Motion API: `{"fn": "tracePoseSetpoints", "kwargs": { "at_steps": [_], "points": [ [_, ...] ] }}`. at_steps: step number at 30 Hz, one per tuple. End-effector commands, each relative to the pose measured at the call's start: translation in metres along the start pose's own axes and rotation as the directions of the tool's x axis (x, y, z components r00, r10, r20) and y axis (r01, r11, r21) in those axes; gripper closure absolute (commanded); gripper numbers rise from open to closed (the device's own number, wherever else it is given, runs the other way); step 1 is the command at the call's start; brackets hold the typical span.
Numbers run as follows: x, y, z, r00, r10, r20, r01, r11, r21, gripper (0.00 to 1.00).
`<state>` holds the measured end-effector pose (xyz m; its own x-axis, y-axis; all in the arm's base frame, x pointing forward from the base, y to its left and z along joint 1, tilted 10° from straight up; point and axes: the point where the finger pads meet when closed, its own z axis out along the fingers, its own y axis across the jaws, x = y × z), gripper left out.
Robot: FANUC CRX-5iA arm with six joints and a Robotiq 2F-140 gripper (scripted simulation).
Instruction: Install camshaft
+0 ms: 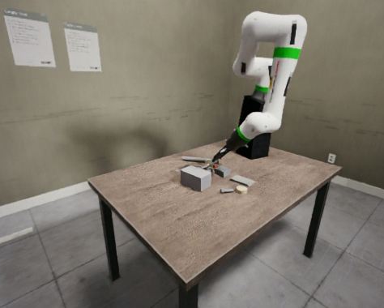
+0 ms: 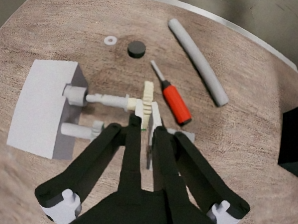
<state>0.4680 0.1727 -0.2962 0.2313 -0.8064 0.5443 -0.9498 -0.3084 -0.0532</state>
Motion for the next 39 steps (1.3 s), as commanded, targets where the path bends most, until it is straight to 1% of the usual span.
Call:
{"fn": "tracePoseSetpoints", "kwargs": {
  "at_steps": [1, 19, 39],
  "points": [
    [0.0003, -0.0006, -0.0005, 1.0, 0.001, 0.0, -0.001, 1.0, 0.001, 0.86],
    [0.0003, -0.0017, -0.0005, 1.0, 0.001, 0.0, -0.001, 1.0, 0.001, 0.86],
    [0.0003, -0.0102, -0.0006, 1.0, 0.001, 0.0, -0.001, 1.0, 0.001, 0.86]
  ]
}}
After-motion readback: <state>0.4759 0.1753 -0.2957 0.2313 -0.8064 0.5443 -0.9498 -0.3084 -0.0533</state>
